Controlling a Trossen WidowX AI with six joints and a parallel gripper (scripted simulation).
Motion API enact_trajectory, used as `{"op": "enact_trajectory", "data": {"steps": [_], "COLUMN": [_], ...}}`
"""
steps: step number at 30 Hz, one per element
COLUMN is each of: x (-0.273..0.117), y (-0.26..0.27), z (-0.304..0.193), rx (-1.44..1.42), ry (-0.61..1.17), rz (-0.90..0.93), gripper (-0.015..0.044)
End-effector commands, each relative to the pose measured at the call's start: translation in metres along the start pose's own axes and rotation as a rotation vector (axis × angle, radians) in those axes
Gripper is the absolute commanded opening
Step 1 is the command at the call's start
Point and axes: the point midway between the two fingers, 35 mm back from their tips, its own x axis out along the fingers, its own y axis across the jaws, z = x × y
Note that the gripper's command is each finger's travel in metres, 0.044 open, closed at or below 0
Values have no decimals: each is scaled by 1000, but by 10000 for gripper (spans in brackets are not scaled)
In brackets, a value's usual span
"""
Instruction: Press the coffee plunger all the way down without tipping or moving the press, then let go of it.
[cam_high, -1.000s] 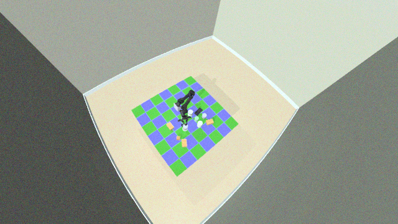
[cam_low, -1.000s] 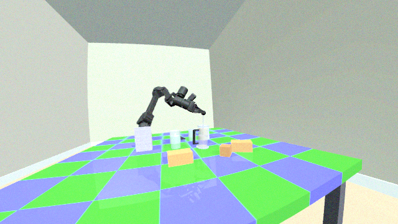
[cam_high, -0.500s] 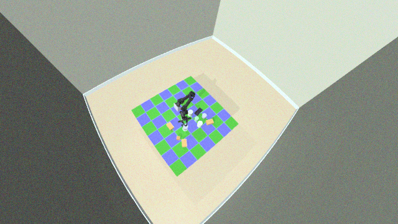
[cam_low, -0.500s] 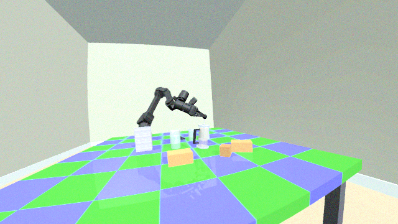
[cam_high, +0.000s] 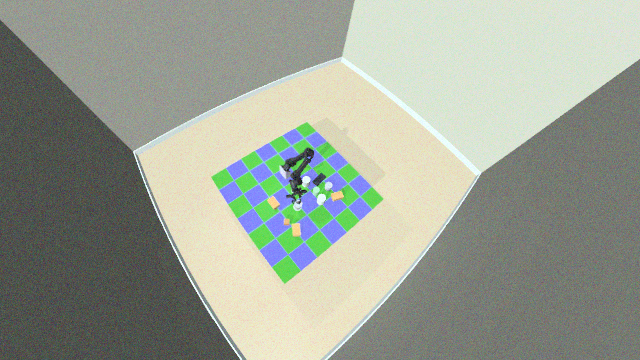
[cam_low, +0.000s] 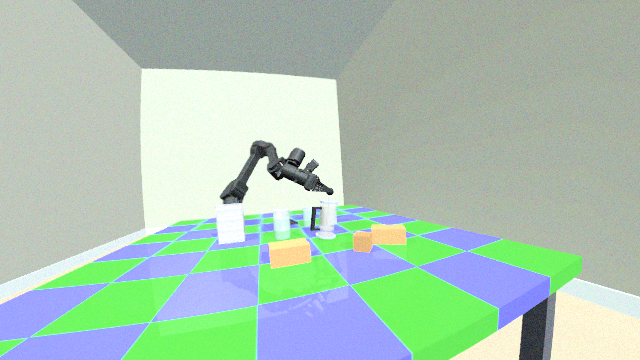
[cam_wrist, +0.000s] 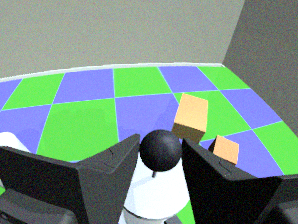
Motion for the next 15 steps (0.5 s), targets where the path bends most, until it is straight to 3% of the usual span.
{"op": "enact_trajectory", "data": {"steps": [1,15], "x": [5,7], "y": [0,0], "z": [-10,-8], "rx": [16,16], "ry": [35,35], "rz": [4,4], "gripper": [119,119]}}
